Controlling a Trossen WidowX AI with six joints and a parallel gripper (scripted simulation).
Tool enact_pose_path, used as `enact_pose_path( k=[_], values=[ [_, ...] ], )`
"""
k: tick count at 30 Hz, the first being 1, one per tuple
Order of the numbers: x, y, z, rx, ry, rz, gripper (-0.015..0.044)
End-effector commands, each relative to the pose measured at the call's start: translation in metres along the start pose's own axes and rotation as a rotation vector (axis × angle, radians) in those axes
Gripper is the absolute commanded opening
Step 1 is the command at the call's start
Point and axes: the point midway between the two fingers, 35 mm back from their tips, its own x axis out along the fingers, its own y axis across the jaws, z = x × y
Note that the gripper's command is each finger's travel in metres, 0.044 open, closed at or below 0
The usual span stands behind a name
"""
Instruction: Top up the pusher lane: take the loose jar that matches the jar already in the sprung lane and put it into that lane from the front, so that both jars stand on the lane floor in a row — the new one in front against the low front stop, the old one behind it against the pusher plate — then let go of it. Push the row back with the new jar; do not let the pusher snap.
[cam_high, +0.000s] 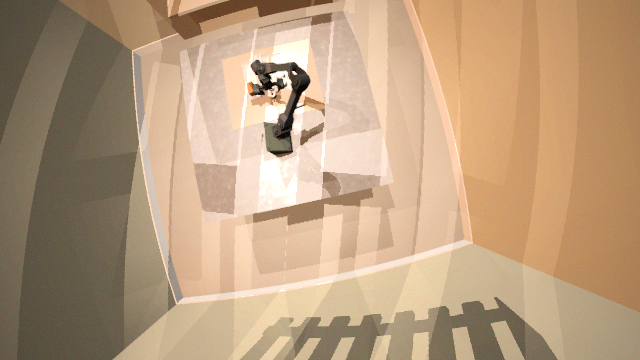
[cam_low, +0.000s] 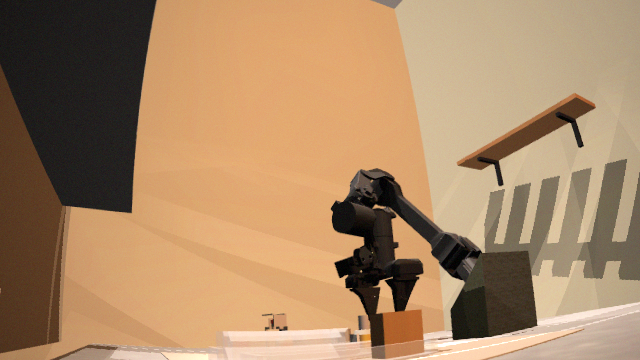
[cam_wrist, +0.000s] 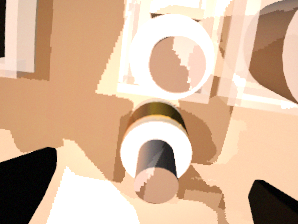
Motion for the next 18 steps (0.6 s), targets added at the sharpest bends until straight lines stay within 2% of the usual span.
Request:
enact_pose_path(
  k=[1,18],
  values=[
    [0.006,0.000,-0.002,-0.010,0.000,-0.004,0.0440],
    [0.032,0.000,-0.002,-0.010,0.000,-0.005,0.0440]
  ],
)
